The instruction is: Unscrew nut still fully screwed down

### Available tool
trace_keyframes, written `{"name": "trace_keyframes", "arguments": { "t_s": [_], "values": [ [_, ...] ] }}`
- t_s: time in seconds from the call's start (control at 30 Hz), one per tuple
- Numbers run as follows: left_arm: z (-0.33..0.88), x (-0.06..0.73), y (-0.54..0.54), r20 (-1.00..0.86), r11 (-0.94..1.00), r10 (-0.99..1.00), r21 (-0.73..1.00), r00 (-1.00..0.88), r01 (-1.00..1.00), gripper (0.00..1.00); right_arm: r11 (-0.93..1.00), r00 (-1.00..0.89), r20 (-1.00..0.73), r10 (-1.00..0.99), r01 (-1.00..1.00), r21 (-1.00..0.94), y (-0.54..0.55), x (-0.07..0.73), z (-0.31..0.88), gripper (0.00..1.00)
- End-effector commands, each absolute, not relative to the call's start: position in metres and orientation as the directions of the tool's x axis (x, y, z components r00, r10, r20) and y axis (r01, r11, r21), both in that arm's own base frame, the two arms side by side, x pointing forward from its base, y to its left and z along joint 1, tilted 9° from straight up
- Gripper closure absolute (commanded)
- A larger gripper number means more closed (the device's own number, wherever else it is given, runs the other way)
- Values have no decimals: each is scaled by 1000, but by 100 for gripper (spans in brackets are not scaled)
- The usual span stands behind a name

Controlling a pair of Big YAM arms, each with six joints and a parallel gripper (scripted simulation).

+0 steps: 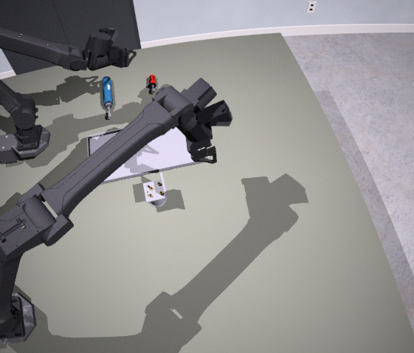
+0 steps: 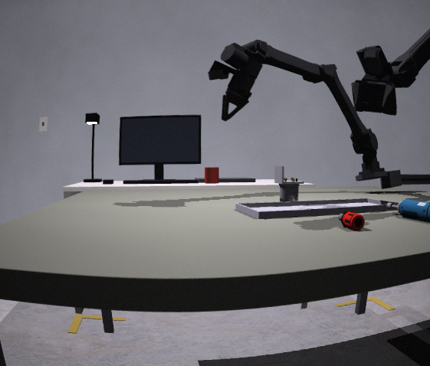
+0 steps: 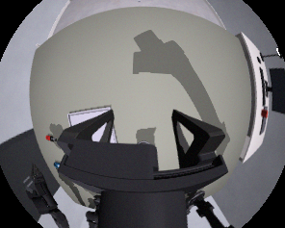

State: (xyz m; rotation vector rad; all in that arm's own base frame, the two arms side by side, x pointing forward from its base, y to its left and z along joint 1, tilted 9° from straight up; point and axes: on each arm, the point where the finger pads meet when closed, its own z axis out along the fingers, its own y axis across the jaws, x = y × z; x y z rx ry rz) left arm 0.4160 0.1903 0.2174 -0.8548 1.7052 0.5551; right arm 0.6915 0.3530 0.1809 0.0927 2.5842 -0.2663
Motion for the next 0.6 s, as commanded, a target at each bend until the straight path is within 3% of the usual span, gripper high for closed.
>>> {"name": "trace_keyframes", "arguments": {
  "t_s": [0.0, 0.57],
  "values": [
    [248, 420, 175, -978, 664, -187, -54, -95, -746, 35, 978, -838, -544, 42, 144, -148, 349, 706, 199, 14],
    [295, 405, 145, -999, 665, -25, -33, 22, -746, 35, 978, -838, -544, 42, 144, -148, 349, 706, 199, 14]
  ]
}}
